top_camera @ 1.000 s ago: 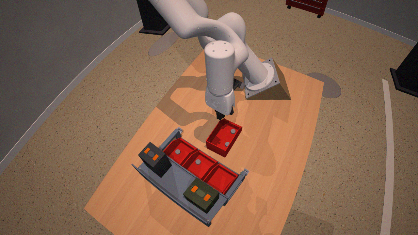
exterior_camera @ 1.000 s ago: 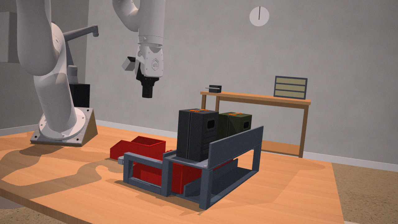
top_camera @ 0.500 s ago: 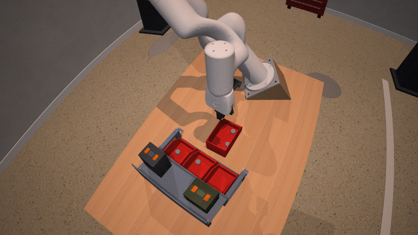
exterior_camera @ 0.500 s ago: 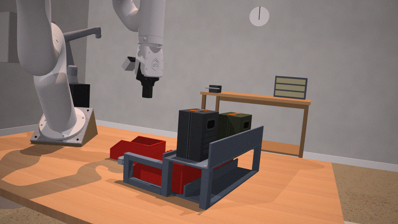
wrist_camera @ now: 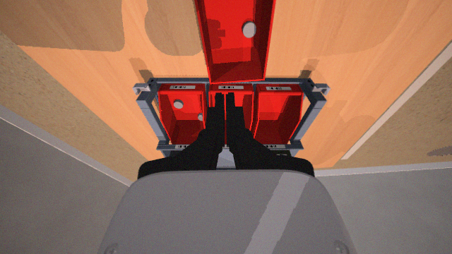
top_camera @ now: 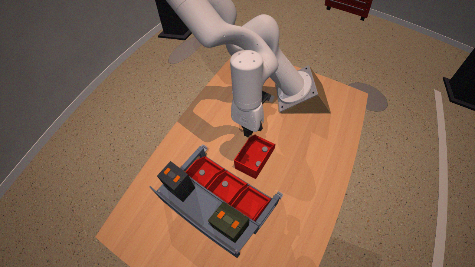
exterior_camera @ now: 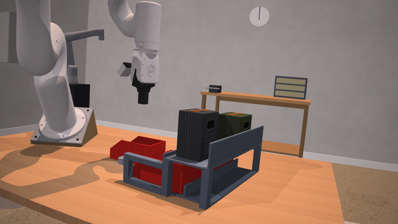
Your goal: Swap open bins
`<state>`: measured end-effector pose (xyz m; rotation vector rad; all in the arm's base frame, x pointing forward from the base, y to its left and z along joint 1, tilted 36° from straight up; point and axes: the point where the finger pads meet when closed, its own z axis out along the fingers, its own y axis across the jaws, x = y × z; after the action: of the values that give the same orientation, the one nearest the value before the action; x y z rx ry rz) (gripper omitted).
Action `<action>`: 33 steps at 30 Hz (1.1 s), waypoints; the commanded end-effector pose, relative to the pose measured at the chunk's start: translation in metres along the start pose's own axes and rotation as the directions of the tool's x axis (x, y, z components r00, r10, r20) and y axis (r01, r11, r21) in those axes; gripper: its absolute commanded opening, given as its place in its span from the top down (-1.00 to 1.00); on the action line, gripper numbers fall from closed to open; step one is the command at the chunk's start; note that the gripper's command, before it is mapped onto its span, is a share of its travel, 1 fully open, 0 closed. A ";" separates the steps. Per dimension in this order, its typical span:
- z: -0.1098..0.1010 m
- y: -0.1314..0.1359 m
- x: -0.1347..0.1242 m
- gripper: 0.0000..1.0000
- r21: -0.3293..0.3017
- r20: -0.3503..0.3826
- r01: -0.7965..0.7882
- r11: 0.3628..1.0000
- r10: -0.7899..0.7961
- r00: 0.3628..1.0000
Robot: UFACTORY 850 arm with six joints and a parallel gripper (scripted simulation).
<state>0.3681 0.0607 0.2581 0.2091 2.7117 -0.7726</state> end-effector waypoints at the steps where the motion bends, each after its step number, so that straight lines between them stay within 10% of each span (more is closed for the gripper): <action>1: 0.013 -0.008 0.002 1.00 0.000 0.004 0.013 1.000 -0.013 1.000; 11: 0.048 -0.031 0.019 1.00 -0.002 -0.002 0.058 0.998 -0.059 0.998; 33: 0.050 -0.032 0.020 1.00 -0.003 -0.002 0.061 0.998 -0.061 0.998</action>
<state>0.3548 0.0073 0.2267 0.1272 2.7332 -0.7874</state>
